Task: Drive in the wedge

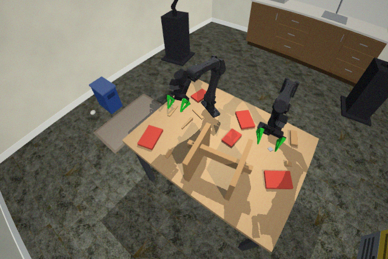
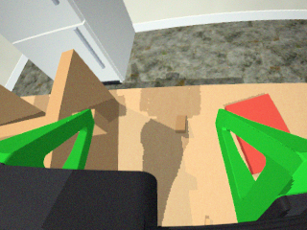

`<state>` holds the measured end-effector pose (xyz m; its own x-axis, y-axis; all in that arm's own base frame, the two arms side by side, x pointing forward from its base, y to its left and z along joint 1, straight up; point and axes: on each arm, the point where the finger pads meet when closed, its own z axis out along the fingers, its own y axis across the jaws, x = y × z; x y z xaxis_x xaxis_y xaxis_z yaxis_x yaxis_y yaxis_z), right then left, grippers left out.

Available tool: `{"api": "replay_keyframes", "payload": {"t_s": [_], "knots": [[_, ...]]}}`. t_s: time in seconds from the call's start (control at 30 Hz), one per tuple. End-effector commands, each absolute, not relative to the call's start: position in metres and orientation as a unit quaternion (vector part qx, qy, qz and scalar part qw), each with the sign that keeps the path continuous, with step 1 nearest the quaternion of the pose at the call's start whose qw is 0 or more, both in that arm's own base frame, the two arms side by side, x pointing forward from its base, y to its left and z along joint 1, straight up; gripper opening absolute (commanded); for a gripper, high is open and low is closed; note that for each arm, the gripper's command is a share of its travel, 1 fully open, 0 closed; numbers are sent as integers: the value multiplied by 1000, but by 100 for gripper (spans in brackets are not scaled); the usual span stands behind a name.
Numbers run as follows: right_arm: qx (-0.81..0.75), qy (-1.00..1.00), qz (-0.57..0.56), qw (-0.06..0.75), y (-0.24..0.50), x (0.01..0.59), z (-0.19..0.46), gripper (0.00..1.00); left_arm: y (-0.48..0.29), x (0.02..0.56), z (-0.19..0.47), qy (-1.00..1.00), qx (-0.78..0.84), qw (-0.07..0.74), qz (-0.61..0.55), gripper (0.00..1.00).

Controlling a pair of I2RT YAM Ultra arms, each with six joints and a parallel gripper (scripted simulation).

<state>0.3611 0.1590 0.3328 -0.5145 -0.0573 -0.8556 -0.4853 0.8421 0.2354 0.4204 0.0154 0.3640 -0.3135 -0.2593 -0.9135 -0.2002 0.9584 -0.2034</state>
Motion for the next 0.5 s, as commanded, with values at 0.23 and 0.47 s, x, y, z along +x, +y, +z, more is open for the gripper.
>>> {"api": "replay_keyframes", "payload": {"t_s": [0.23, 0.47], "knots": [[-103, 765, 129, 623, 93, 387, 388, 100, 13, 405, 406, 749, -72, 658, -22, 100], [-60, 732, 72, 675, 53, 389, 406, 100, 10, 394, 415, 723, -40, 689, -12, 100]]}}
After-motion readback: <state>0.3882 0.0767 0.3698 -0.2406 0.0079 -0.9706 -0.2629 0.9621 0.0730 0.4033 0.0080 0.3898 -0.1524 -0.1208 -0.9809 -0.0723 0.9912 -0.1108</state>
